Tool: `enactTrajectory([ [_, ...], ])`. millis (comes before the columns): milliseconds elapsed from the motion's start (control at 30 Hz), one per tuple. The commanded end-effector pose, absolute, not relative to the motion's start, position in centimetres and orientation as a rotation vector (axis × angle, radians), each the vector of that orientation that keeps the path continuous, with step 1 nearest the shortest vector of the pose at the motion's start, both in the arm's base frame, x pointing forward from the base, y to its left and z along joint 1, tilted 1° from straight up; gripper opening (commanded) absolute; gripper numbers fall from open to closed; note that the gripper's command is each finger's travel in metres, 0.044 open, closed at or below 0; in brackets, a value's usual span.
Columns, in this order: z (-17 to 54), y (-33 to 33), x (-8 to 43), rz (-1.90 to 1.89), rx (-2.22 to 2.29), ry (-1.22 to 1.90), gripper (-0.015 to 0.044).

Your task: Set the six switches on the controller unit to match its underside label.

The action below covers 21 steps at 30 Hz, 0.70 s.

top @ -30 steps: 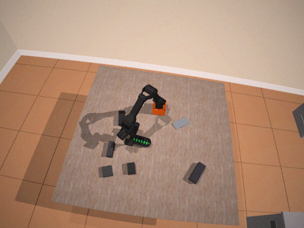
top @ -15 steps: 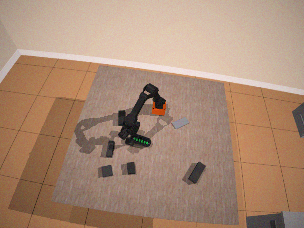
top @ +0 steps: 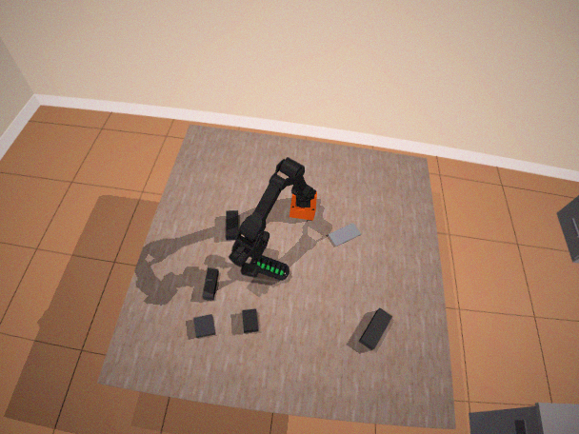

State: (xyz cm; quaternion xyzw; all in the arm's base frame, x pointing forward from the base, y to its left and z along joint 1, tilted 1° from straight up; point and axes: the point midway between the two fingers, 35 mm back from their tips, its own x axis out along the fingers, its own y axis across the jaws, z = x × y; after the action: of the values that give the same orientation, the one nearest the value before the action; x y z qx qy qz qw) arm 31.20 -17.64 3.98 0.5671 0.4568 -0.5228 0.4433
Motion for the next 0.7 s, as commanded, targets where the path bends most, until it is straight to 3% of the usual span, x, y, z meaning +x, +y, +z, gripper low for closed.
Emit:
enactTrajectory([
  [0, 4.6, -17.2, 31.3, -1.296, 1.403, 1.122, 0.0335],
  [667, 5.8, -16.0, 31.5, -1.318, 1.371, 1.096, 0.0335],
])
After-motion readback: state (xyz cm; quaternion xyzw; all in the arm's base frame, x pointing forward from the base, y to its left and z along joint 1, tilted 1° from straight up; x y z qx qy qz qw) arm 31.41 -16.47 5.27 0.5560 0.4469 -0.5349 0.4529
